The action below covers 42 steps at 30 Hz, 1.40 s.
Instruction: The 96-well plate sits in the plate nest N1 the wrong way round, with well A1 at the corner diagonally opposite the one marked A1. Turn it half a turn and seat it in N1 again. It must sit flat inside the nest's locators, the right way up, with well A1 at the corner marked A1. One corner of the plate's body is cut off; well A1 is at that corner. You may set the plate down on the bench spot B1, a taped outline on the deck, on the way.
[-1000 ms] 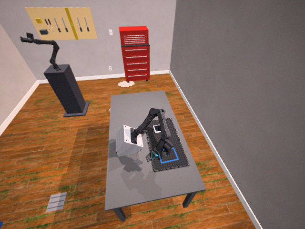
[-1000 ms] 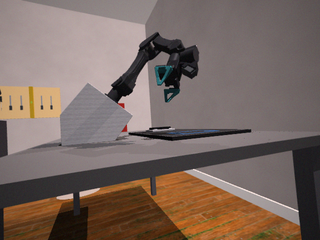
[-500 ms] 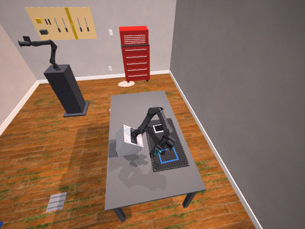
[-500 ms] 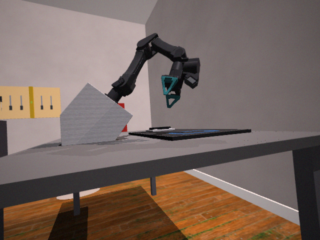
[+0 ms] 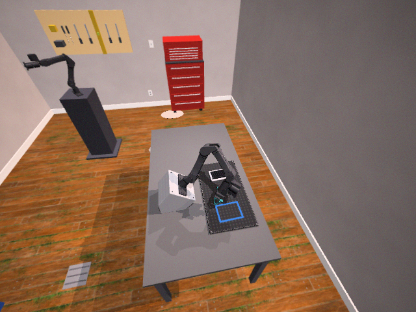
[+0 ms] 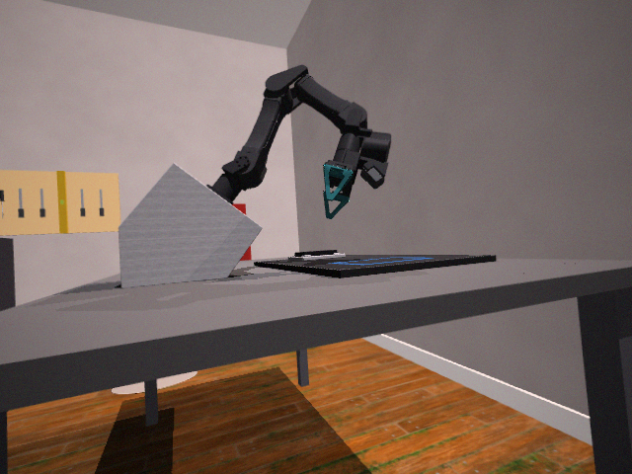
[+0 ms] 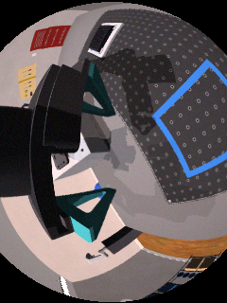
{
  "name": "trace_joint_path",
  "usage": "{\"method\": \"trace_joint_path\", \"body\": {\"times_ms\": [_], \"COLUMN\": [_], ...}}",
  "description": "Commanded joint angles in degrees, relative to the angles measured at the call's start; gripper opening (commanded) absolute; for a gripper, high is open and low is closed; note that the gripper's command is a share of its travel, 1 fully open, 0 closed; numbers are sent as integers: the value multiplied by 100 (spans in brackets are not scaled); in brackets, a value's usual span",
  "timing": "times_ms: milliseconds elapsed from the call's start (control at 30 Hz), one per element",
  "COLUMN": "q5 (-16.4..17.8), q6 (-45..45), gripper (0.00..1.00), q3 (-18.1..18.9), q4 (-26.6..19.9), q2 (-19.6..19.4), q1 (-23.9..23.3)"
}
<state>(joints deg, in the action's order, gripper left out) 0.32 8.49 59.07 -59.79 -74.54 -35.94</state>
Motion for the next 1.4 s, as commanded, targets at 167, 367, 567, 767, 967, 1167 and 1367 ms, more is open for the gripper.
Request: {"method": "trace_joint_path", "body": {"times_ms": [167, 367, 567, 767, 967, 1167, 1367], "q5": [-59, -28, -9, 7, -27, -134, -542], "q6": [-279, -301, -318, -395, -699, -790, -1423], "gripper": [100, 100, 100, 100, 100, 100, 100], "q3": [-9, -31, -47, -76, -128, -191, -136], "q4": [-299, -560, -740, -1011, -1270, -1294, -818], "q2": [263, 446, 573, 772, 1009, 1174, 977], "q1": [579, 1193, 1616, 2287, 3036, 3608, 4441]}}
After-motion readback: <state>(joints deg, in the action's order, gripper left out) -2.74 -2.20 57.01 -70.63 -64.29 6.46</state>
